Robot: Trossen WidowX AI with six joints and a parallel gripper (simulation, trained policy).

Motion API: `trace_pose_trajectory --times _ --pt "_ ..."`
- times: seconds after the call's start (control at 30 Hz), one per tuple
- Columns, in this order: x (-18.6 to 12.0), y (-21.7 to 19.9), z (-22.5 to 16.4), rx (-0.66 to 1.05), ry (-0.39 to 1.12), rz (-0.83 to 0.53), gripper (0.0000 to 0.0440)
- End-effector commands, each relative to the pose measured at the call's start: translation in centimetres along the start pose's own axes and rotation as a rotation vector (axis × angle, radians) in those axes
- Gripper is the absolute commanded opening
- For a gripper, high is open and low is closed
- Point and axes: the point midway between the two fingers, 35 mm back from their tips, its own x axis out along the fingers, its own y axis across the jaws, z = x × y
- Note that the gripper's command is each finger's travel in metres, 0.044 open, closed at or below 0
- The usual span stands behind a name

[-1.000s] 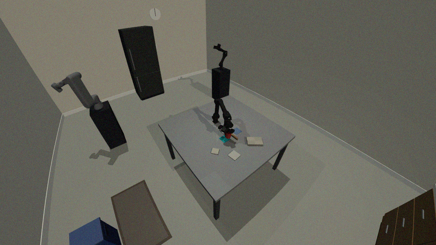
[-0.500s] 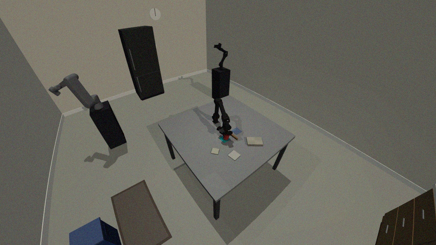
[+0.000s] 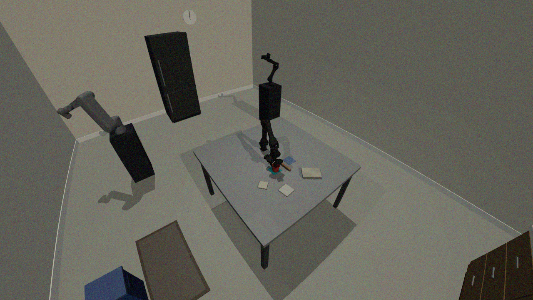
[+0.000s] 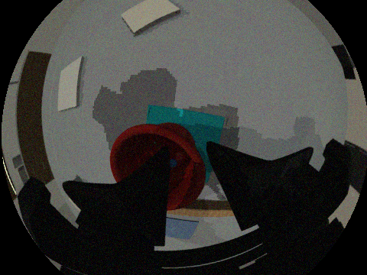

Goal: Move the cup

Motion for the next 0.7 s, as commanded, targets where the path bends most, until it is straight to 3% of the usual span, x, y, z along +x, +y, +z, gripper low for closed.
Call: trace_pose_trajectory --times 0.0,0.5,0.67 --pt "-0.4 -0.3 -0.1 0.003 0.005 0.015 0.0186" --pt "-4.1 -0.7 0.8 0.034 -0.027 0.103 0.0269" --pt "-6.0 -0.7 1.7 0.043 -0.054 0.137 0.0335"
